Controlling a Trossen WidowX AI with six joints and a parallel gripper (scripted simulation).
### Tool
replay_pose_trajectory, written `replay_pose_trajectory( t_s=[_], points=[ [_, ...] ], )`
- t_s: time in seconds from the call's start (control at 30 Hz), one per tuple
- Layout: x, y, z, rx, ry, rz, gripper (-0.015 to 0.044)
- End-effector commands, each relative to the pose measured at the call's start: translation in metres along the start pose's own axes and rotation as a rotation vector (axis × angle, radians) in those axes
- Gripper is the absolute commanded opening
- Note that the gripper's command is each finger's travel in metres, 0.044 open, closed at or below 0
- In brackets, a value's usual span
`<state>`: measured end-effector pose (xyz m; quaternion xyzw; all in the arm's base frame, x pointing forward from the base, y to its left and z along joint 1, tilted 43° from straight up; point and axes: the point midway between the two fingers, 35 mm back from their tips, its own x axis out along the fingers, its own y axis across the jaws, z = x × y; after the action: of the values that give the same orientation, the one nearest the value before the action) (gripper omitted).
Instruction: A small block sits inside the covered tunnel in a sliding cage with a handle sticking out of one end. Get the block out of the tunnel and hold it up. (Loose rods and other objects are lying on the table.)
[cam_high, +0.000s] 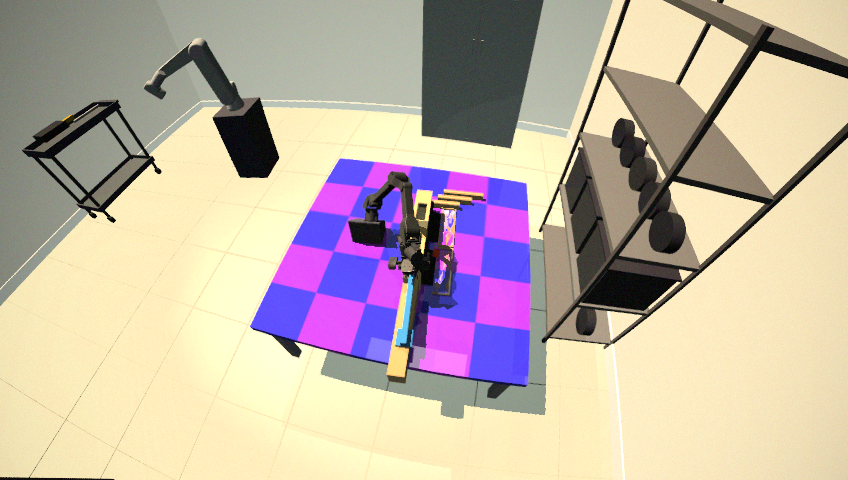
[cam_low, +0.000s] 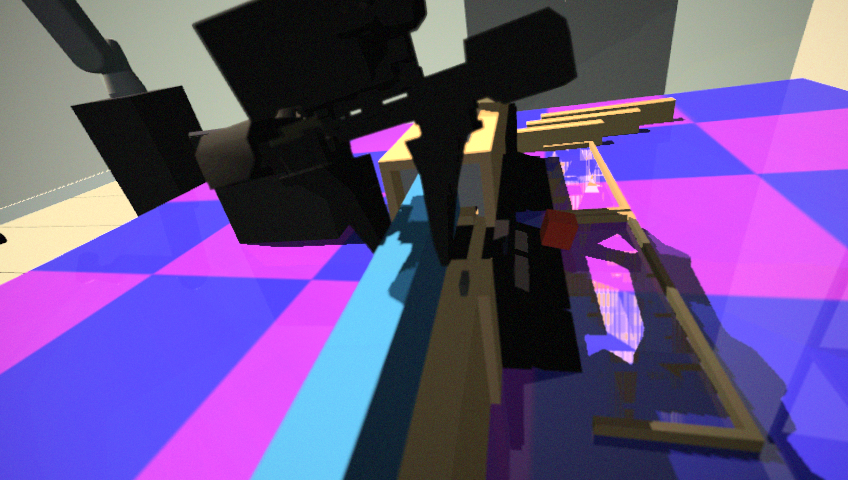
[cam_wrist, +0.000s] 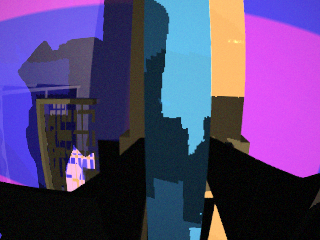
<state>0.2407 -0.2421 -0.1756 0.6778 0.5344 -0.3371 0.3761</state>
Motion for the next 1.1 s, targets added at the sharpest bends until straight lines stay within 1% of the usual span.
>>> replay_pose_trajectory(
  t_s=[0.0, 0.57, 1.07],
  points=[
    [0.001, 0.002, 0.005, 0.000, 0.002, 0.007, 0.0000],
    [0.017, -0.002, 0.056, 0.008, 0.009, 0.006, 0.0000],
    [0.018, -0.003, 0.058, 0.009, 0.009, 0.006, 0.0000]
  ],
)
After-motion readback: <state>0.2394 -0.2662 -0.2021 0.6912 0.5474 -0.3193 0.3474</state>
